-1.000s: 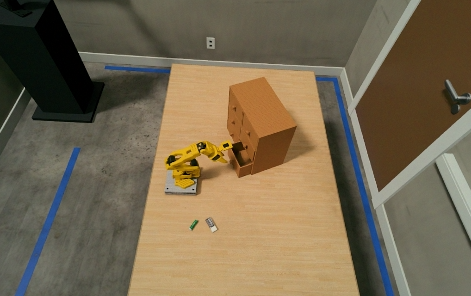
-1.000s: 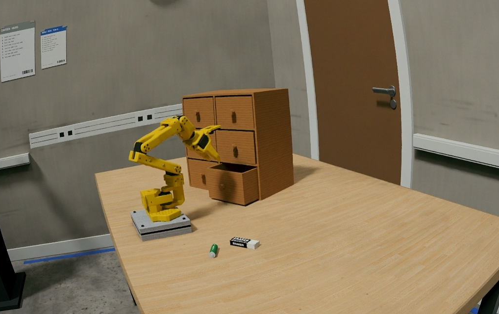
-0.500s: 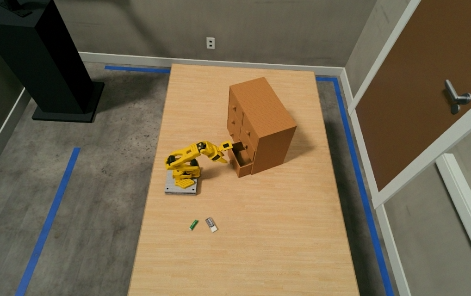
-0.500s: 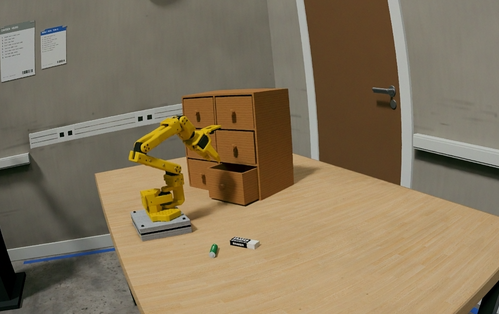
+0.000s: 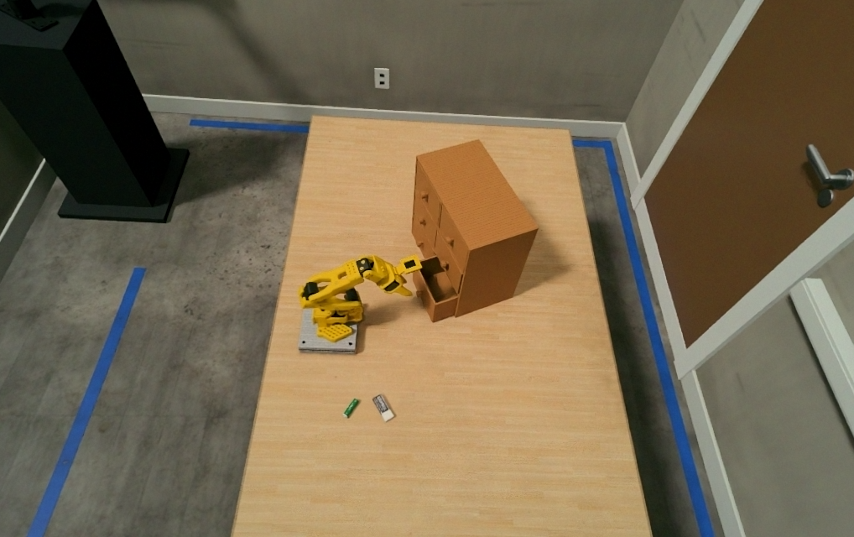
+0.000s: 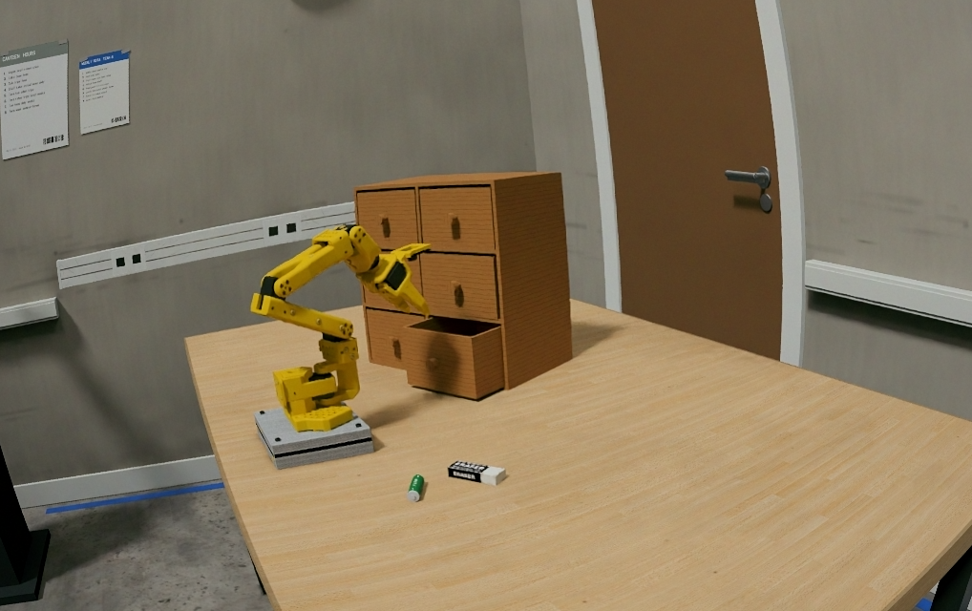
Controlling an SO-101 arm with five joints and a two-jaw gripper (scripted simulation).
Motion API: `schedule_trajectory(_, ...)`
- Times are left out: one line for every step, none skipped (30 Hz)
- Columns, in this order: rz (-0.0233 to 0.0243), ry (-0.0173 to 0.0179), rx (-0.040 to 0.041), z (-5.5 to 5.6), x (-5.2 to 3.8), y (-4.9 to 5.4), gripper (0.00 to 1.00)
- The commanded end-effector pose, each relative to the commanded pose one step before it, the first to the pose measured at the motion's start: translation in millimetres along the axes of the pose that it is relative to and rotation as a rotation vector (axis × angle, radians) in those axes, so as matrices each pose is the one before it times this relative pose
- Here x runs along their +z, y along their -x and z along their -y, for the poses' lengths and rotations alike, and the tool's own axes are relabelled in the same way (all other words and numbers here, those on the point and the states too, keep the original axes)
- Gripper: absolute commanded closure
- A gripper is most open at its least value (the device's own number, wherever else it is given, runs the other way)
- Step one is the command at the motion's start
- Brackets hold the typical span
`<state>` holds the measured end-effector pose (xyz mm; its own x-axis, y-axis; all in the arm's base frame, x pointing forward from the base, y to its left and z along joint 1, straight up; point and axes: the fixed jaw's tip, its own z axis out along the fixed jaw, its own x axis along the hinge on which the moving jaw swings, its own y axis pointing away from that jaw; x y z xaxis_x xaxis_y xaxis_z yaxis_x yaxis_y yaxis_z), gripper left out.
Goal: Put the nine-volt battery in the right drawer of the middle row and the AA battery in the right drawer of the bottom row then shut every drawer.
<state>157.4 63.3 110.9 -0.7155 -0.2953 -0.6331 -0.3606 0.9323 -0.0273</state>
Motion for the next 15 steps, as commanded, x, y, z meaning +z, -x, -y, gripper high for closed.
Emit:
schedule_trajectory(0.01123, -0.0059, 0.01495, 1.71, -2.341, 2.22, 0.79)
schedule_trajectory(-0.00001, 0.0, 0.0, 0.0, 0.0, 0.0, 0.79)
schedule_trajectory(0.00001, 0.0, 0.0, 0.0, 0.0, 0.0, 0.79)
schedule_trajectory(-0.00001, 0.0, 0.0, 0.0, 0.0, 0.0, 0.79)
schedule_trajectory(0.00001, 0.0, 0.0, 0.0, 0.0, 0.0, 0.79)
schedule_trajectory(-0.00001, 0.0, 0.0, 0.0, 0.0, 0.0, 0.79)
schedule_trajectory(0.00001, 0.0, 0.0, 0.0, 0.0, 0.0, 0.79)
schedule_trajectory(-0.00001, 0.0, 0.0, 0.0, 0.0, 0.0, 0.79)
schedule_trajectory(0.00001, 0.0, 0.0, 0.0, 0.0, 0.0, 0.79)
schedule_trajectory(-0.00001, 0.0, 0.0, 0.0, 0.0, 0.0, 0.79)
schedule_trajectory(0.00001, 0.0, 0.0, 0.0, 0.0, 0.0, 0.79)
schedule_trajectory(0.0, 0.0, 0.0, 0.0, 0.0, 0.0, 0.79)
schedule_trajectory(0.0, 0.0, 0.0, 0.0, 0.0, 0.0, 0.79)
schedule_trajectory(0.02674, -0.00175, 0.00138, 0.41, -7.008, 5.64, 0.79)
schedule_trajectory(0.02675, -0.00176, 0.00135, 0.4, -7.095, 5.43, 0.79)
